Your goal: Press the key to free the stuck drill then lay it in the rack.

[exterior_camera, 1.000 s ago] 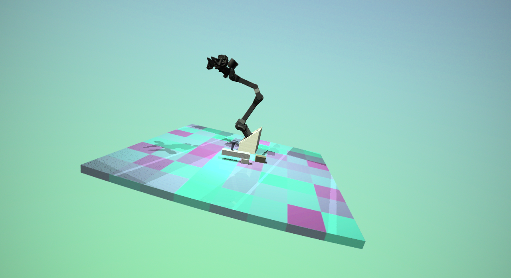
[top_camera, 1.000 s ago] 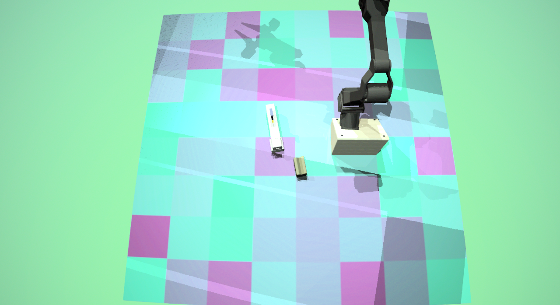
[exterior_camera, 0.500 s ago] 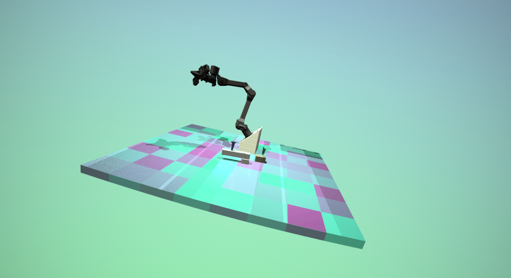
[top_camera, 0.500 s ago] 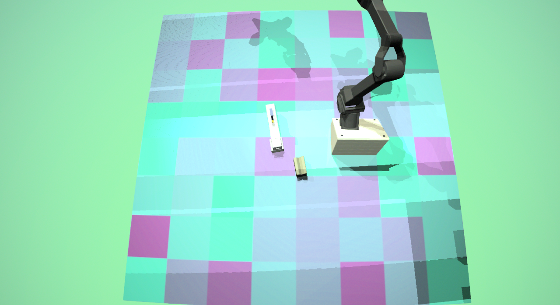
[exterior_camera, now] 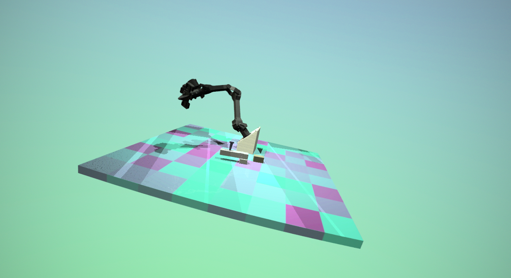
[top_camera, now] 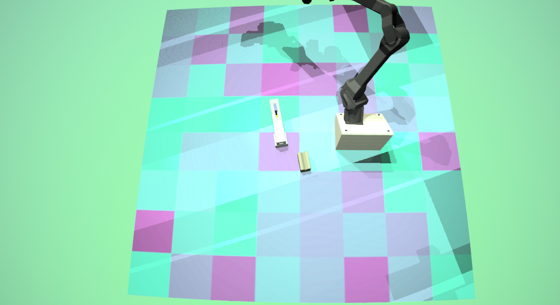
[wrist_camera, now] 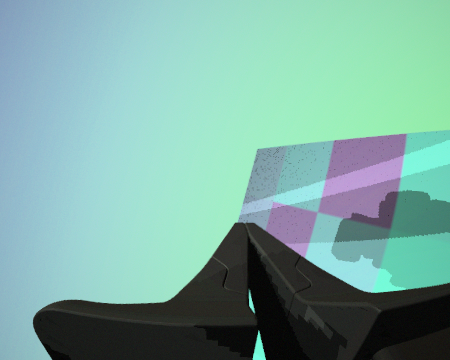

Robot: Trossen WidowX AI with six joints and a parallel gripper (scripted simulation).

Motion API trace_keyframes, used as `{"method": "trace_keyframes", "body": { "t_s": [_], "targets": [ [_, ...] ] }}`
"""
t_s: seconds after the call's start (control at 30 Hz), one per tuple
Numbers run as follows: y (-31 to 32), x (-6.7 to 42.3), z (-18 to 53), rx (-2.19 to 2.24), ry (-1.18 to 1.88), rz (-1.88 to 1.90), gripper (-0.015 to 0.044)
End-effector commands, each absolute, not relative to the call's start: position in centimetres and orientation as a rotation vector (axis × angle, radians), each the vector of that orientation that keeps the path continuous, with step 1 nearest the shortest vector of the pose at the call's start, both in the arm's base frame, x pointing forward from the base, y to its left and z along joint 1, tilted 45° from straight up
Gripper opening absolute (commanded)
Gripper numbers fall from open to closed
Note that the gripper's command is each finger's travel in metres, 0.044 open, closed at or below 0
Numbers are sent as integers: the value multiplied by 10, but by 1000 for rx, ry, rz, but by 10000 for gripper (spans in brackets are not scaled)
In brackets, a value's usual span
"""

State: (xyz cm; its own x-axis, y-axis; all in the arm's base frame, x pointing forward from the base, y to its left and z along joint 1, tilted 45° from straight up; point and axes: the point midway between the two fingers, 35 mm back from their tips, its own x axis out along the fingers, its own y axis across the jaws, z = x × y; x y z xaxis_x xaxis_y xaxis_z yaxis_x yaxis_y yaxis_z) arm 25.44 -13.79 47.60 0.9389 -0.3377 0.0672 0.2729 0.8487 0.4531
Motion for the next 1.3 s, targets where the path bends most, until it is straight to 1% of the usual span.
{"method": "trace_keyframes", "body": {
  "t_s": [0.0, 0.2, 0.3, 0.5, 0.6, 0.73, 0.83, 0.93, 1.03, 1.27],
  "targets": [
    [-132, 286, 440, 514, -17, -325, 0],
    [-120, 325, 378, 547, 207, -360, 0],
    [-107, 345, 330, 524, 387, -392, 0],
    [-69, 361, 239, 376, 746, -440, 0],
    [-44, 358, 192, 227, 944, -456, 0],
    [-14, 341, 140, -41, 1180, -461, 0],
    [5, 324, 112, -286, 1324, -452, 0],
    [24, 302, 87, -630, 1453, -425, 0],
    [32, 293, 80, -813, 1494, -407, 0],
    [32, 293, 80, -813, 1494, -407, 0]
  ]
}}
